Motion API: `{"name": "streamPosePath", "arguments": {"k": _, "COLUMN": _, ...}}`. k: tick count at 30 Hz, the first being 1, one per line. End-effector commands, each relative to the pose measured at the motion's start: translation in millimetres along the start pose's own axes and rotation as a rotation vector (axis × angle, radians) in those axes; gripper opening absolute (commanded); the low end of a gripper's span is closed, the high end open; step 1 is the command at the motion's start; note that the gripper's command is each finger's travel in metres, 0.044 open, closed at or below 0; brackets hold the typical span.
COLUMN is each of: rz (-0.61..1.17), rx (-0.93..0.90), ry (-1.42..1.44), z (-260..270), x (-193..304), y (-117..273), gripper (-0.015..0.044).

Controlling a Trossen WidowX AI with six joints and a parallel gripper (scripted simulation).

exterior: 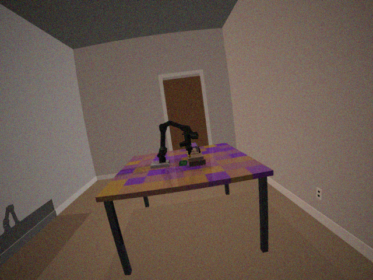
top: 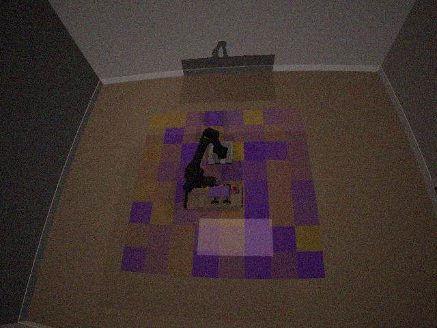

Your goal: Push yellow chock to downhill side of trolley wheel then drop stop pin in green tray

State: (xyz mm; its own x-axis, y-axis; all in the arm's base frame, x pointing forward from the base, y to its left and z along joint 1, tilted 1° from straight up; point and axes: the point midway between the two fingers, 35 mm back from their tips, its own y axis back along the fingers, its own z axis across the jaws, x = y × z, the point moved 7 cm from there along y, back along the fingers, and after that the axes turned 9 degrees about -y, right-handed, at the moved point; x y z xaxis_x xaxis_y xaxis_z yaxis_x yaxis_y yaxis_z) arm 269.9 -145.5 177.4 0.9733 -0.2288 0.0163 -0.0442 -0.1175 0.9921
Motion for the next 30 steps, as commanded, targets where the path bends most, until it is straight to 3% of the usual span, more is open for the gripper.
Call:
{"name": "streamPosePath", "arguments": {"k": 1, "rz": 0.005, "rx": 0.002, "ry": -0.006, "z": -4.7, "x": -1.5, "y": 0.6, "gripper": 0.0}}
{"name": "streamPosePath", "arguments": {"k": 26, "rz": 0.001, "rx": -0.005, "ry": -0.002, "z": -15.6, "x": -2.1, "y": -0.4, "gripper": 0.0}}
{"name": "streamPosePath", "arguments": {"k": 30, "rz": 0.001, "rx": -0.005, "ry": -0.002, "z": -15.6, "x": -2.1, "y": -0.4, "gripper": 0.0105}}
